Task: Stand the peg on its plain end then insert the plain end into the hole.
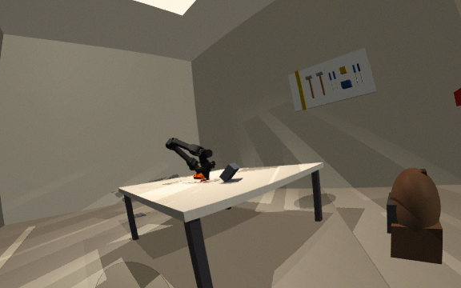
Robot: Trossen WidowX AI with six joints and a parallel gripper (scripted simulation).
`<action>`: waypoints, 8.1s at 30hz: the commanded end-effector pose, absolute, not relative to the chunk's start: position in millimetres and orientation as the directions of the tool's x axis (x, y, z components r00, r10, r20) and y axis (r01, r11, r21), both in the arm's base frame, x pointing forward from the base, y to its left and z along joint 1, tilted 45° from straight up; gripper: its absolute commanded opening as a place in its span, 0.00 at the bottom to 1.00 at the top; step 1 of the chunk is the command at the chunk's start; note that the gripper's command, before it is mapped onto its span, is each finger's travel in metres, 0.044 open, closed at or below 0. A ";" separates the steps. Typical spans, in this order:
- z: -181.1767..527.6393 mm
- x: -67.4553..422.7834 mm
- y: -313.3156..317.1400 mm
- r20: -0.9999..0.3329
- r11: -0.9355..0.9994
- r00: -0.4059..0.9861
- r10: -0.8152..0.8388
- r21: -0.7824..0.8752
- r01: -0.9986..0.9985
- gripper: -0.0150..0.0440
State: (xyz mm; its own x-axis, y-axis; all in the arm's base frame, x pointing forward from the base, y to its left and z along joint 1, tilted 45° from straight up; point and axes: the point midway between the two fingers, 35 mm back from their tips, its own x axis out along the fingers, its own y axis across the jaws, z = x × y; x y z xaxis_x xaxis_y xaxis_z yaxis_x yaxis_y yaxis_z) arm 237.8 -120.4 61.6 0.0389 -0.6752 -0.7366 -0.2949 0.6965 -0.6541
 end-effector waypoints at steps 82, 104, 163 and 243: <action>97.0 194.9 -105.4 -0.661 0.693 0.673 -0.331 -0.654 -0.302 0.34; 102.1 180.9 -106.5 -0.580 0.691 0.788 -0.205 -0.656 -0.304 0.34; 102.4 155.0 -114.3 -0.435 0.695 0.900 -0.015 -0.651 -0.303 0.34; 101.1 141.4 -113.5 -0.365 0.664 0.931 0.014 -0.693 -0.282 0.39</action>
